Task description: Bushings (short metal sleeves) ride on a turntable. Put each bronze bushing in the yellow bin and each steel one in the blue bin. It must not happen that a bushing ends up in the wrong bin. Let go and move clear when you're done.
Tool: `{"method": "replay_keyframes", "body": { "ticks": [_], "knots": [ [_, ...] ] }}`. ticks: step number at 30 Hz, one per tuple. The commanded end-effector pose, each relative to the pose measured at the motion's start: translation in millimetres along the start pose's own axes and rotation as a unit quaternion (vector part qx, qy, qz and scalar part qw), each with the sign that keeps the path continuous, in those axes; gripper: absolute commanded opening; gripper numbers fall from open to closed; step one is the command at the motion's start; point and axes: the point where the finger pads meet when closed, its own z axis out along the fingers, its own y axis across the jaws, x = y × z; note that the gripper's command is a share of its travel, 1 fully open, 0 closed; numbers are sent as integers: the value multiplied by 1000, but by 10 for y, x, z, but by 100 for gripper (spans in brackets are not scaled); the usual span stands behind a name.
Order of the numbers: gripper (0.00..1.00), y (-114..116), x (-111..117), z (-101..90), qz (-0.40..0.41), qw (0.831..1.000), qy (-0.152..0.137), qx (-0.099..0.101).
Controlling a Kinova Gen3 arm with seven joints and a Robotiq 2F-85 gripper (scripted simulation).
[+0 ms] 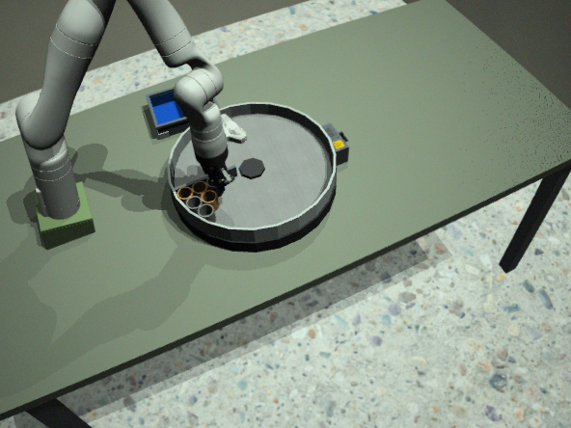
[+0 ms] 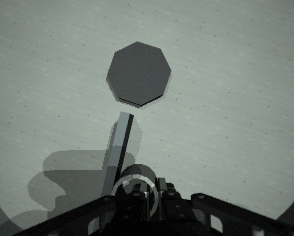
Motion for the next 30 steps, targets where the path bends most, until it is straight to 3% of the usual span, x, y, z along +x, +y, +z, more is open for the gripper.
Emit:
{"method": "replay_keyframes", "body": {
  "ticks": [1,30],
  "knots": [
    [0,0,5,-19,0,1000,1,0],
    [0,1,5,-109,-1,1000,0,2]
  ]
}}
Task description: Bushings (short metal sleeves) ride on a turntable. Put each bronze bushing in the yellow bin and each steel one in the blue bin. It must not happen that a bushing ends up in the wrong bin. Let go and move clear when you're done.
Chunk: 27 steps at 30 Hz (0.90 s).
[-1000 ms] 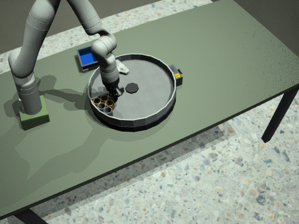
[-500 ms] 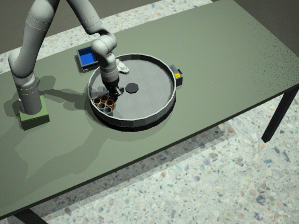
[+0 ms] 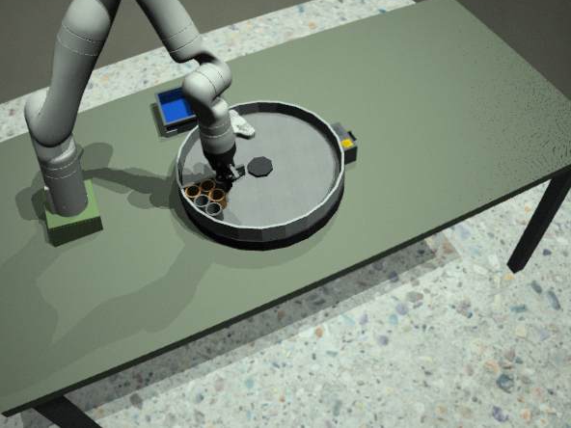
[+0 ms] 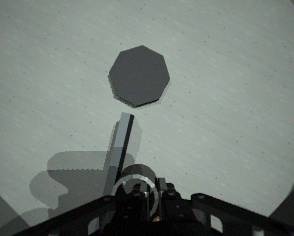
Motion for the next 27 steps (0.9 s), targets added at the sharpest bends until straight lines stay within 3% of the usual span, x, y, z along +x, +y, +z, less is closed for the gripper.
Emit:
{"method": "replay_keyframes", "body": {
  "ticks": [1,27],
  "knots": [
    [0,-5,6,-17,-1,1000,1,0],
    [0,-5,6,-77,-1,1000,1,0]
  ]
}}
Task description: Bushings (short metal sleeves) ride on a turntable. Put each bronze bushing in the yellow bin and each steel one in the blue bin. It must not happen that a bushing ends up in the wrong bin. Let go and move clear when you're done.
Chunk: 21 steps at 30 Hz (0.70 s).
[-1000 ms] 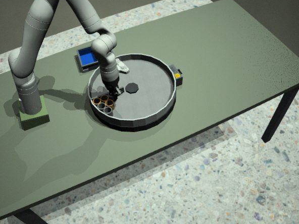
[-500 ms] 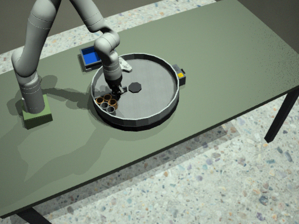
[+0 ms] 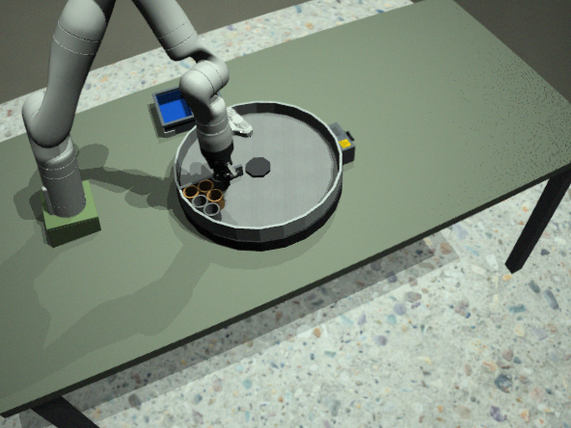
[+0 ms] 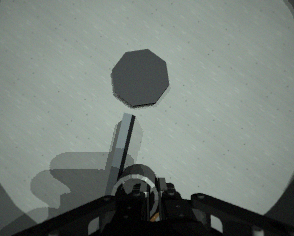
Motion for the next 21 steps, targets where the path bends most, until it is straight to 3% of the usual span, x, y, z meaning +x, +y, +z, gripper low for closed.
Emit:
{"method": "replay_keyframes", "body": {
  "ticks": [1,21],
  "knots": [
    [0,-1,4,-6,0,1000,1,0],
    [0,-1,4,-66,0,1000,1,0]
  ]
}}
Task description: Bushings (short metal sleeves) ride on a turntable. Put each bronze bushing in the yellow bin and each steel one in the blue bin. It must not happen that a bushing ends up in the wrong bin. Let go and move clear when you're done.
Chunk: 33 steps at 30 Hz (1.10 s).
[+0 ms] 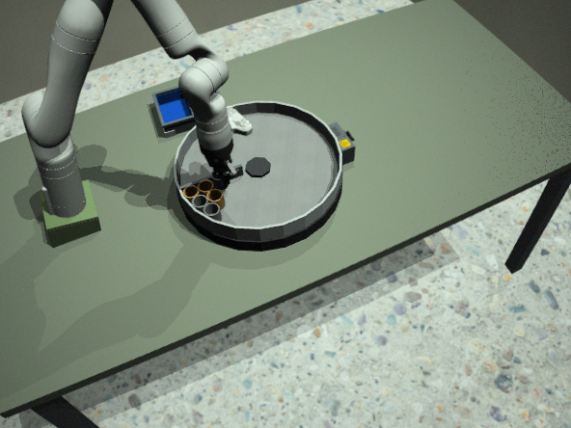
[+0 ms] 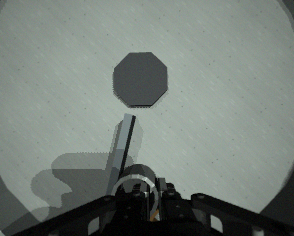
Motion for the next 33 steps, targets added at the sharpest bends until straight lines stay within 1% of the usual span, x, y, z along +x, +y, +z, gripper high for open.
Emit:
{"method": "replay_keyframes", "body": {
  "ticks": [1,33],
  "knots": [
    [0,-1,4,-6,0,1000,1,0],
    [0,0,4,-101,0,1000,1,0]
  ]
}}
